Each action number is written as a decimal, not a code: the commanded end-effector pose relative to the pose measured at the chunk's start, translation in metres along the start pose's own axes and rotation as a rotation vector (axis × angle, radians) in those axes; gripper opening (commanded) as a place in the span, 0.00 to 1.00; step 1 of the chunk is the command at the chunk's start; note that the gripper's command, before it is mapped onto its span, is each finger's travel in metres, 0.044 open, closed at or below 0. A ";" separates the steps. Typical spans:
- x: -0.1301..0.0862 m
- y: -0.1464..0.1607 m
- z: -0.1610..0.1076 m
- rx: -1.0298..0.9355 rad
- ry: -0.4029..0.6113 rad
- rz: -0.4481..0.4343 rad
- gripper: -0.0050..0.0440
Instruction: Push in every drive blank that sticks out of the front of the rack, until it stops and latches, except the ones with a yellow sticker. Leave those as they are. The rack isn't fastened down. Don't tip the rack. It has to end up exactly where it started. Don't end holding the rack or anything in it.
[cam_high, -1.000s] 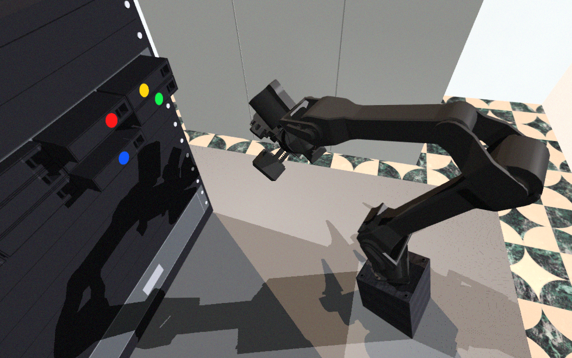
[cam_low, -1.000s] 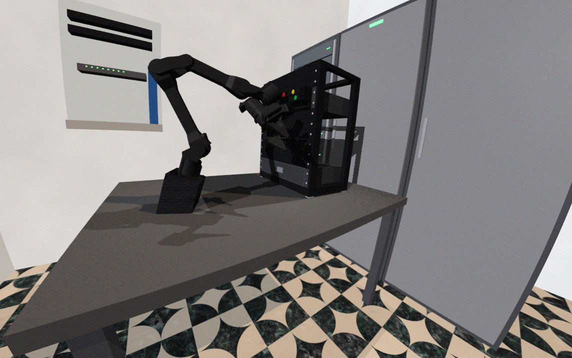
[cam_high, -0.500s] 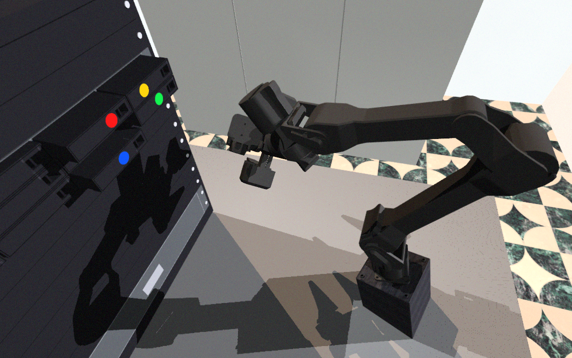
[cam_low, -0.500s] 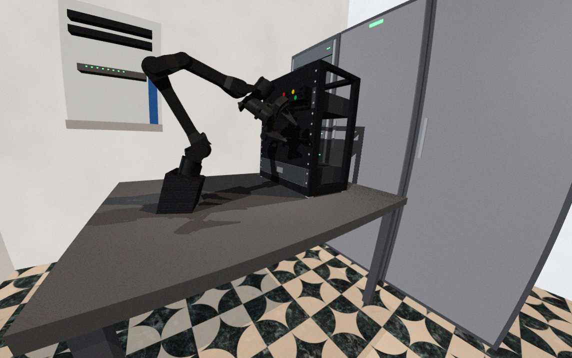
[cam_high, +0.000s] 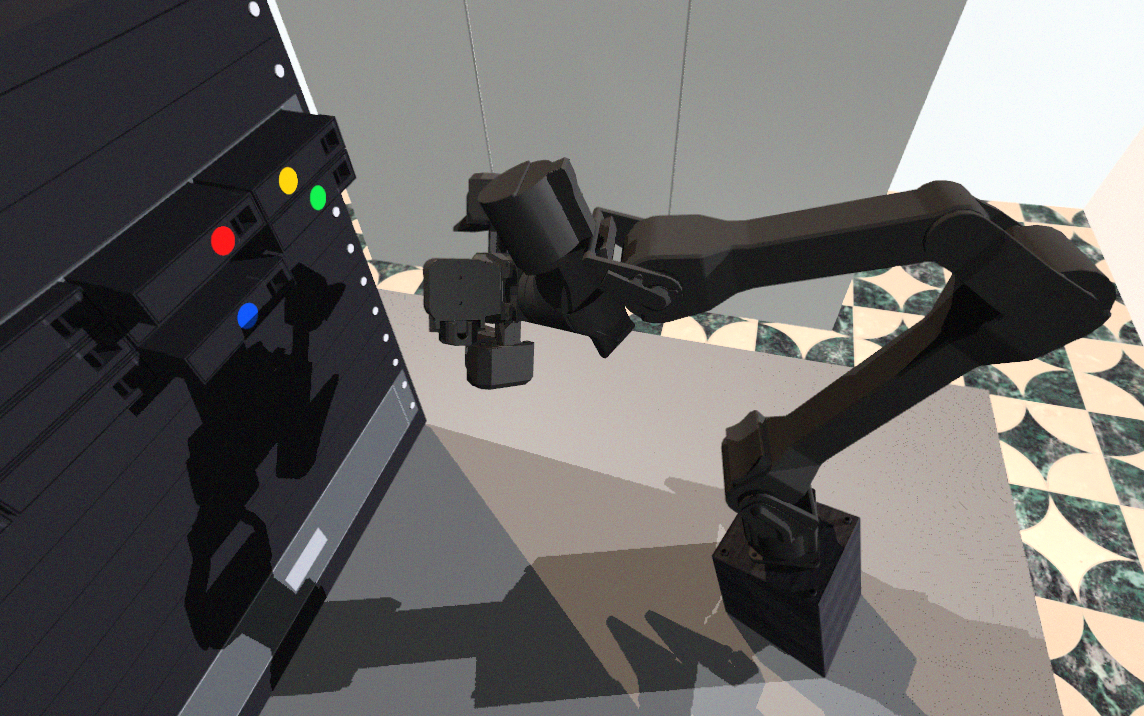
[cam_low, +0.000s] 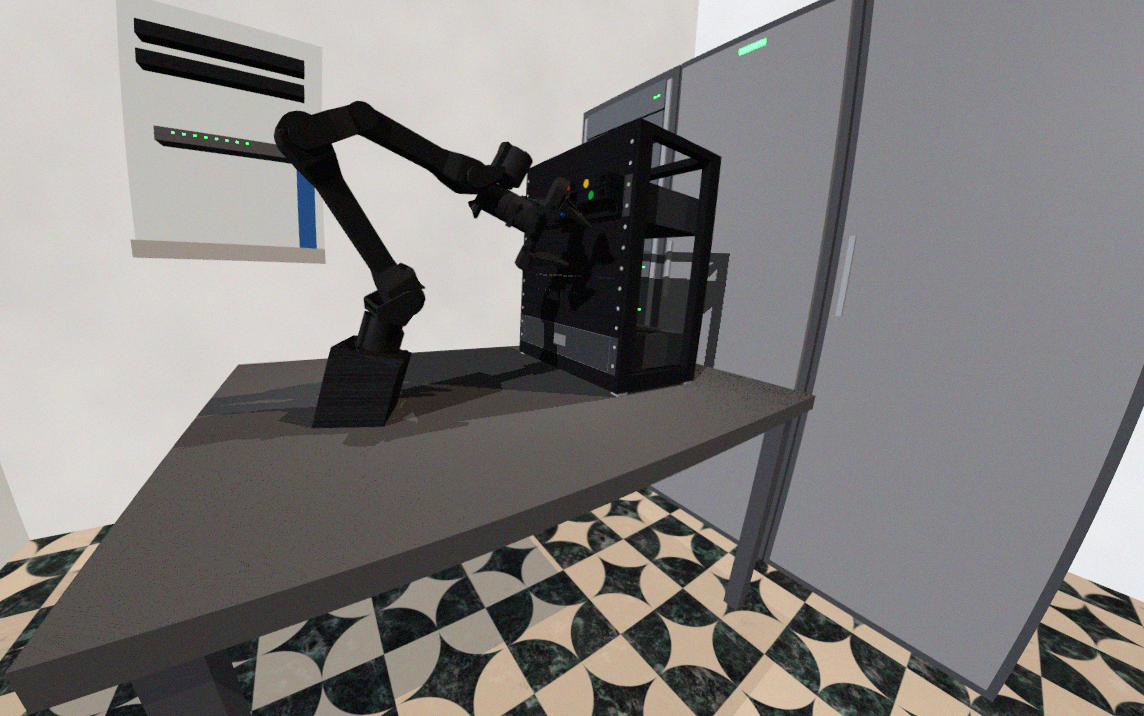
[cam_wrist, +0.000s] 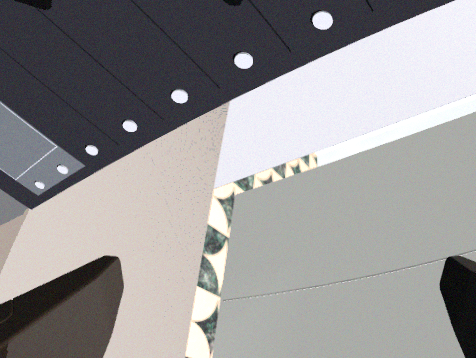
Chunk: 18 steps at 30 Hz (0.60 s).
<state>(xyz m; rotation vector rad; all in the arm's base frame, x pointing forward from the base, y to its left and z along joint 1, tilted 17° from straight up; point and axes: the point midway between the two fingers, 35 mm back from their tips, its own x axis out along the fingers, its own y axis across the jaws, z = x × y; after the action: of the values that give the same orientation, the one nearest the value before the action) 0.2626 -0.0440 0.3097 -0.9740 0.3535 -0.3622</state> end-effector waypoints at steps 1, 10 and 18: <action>-0.009 -0.004 0.014 -0.059 -0.062 -0.025 1.00; -0.029 -0.007 0.046 -0.217 -0.206 -0.066 1.00; -0.043 -0.009 0.063 -0.302 -0.285 -0.099 1.00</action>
<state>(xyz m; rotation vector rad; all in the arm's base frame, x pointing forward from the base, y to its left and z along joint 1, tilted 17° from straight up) 0.2563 0.0114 0.3472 -1.2926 0.1384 -0.2532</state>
